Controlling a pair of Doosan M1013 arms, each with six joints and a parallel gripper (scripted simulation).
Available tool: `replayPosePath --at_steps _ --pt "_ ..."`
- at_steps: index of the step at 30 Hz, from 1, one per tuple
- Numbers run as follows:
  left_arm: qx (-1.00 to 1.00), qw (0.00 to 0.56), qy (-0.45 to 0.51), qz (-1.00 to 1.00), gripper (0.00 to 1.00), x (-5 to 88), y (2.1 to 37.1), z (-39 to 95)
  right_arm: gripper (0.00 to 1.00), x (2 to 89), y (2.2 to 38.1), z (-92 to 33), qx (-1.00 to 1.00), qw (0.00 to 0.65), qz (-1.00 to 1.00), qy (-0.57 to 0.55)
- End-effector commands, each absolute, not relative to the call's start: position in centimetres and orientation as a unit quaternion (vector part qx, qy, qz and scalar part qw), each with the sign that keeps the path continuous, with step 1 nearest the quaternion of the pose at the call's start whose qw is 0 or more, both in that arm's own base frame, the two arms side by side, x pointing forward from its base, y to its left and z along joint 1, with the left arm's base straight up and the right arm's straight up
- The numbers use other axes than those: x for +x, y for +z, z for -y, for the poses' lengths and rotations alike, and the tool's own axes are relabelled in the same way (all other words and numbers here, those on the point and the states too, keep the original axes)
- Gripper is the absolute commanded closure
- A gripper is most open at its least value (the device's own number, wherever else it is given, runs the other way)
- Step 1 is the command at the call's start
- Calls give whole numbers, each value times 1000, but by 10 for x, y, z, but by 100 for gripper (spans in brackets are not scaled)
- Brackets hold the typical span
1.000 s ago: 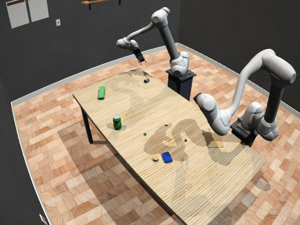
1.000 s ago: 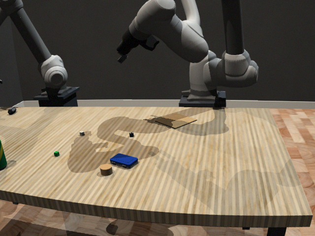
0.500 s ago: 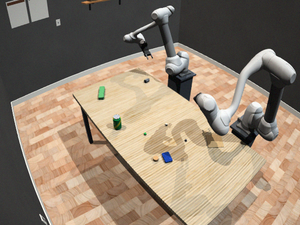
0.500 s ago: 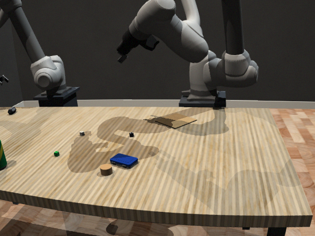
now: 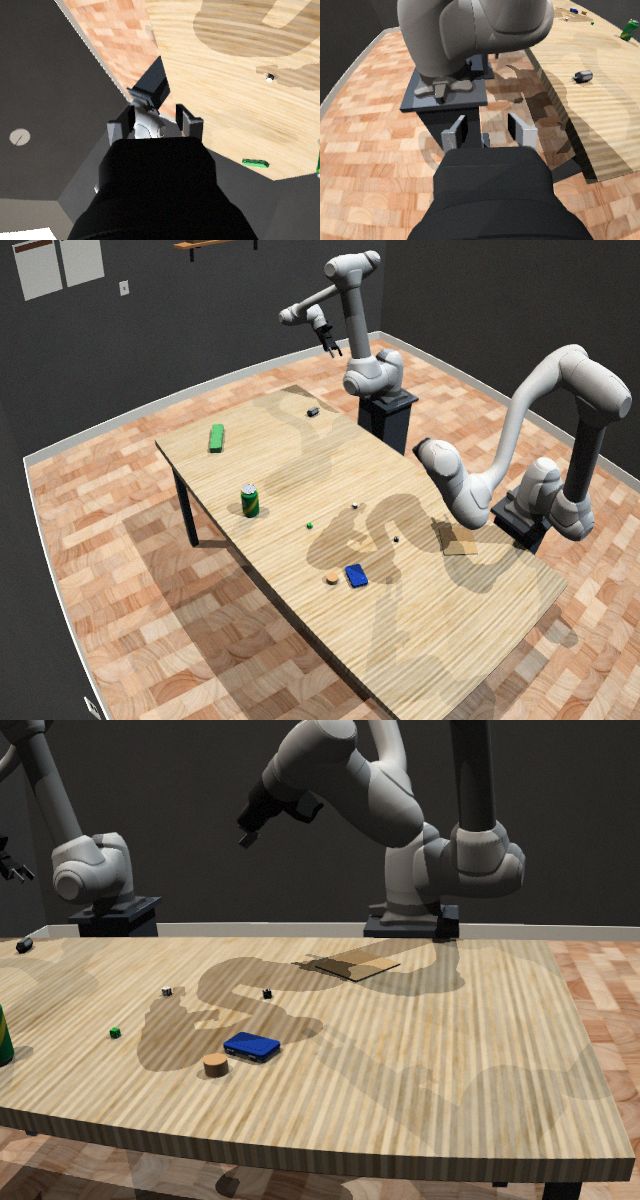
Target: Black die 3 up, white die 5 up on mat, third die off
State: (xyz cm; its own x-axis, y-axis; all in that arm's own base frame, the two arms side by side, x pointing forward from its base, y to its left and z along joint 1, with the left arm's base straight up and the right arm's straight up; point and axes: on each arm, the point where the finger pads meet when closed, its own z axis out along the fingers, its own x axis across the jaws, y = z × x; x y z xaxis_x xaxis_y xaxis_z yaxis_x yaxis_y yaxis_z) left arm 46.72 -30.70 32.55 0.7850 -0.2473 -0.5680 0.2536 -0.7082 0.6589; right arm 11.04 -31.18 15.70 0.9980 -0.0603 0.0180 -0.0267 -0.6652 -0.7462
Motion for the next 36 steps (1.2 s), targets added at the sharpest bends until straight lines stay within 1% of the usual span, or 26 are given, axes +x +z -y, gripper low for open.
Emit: replayPosePath --at_steps 1,12,26,36 --pt "864 382 -327 -2 0 467 326 307 0 78 157 318 -918 395 -6 -18" --pt "864 382 -327 -2 0 467 326 307 0 34 159 323 -923 383 21 -11" --pt "866 380 -326 0 0 469 325 308 0 32 159 323 -924 383 22 -11" --pt "878 360 -314 16 0 484 313 312 0 32 159 323 -924 383 22 -11"
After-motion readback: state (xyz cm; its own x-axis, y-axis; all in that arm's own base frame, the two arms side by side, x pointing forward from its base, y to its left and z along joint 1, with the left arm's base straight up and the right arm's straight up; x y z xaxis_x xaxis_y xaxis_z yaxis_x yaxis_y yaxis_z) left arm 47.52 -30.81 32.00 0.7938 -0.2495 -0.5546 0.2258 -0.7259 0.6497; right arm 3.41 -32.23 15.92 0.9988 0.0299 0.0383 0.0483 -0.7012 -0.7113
